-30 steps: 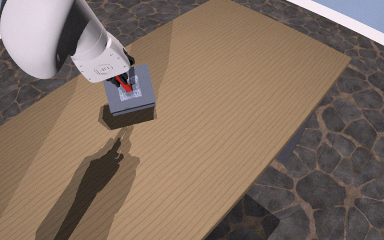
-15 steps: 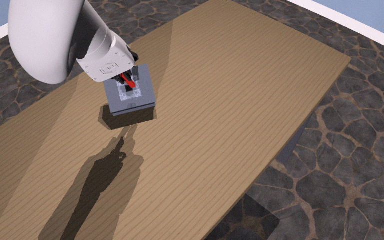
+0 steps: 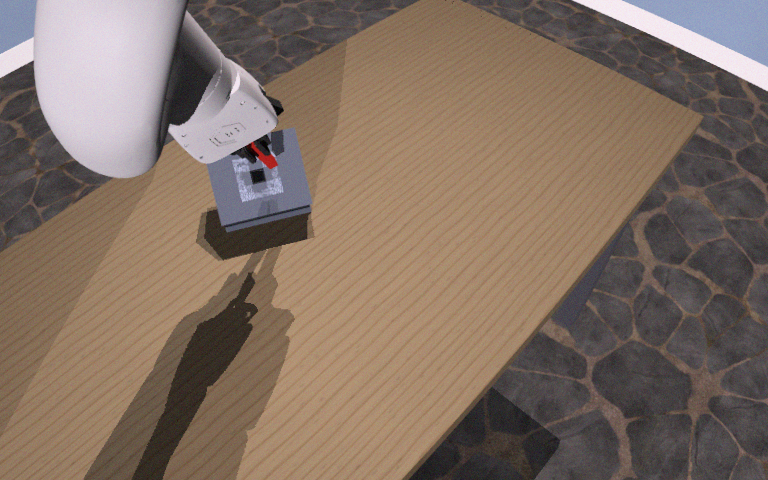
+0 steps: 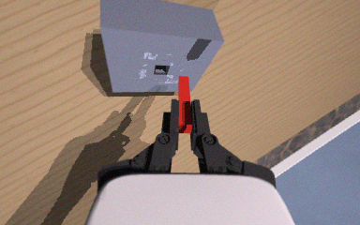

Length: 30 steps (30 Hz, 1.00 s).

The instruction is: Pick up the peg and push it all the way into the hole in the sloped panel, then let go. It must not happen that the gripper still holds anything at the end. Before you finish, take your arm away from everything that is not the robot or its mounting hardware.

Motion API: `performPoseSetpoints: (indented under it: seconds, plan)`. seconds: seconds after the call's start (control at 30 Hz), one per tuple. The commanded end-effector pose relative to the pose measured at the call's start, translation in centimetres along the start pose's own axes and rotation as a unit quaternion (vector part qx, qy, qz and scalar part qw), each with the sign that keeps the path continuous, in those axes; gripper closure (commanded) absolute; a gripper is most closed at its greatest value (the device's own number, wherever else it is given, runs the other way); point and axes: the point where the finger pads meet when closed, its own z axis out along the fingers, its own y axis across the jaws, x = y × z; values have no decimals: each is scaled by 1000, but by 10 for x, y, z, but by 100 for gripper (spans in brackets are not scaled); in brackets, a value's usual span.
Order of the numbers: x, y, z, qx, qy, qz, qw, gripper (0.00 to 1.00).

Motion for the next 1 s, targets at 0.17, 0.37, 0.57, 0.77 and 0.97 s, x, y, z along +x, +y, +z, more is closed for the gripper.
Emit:
performPoseSetpoints:
  seconds: [0.17,0.37,0.57,0.77,0.97]
  plan:
    - [2,8,-1,-7,19,-30,999,100]
    - [2,10,-2,-10,27,-43,999,100]
    - [3,14,-3,-13,38,-62,997,100]
    - [3,16,-4,-16,47,-78,996,100]
    - [4,19,-5,-19,55,-94,994,100]
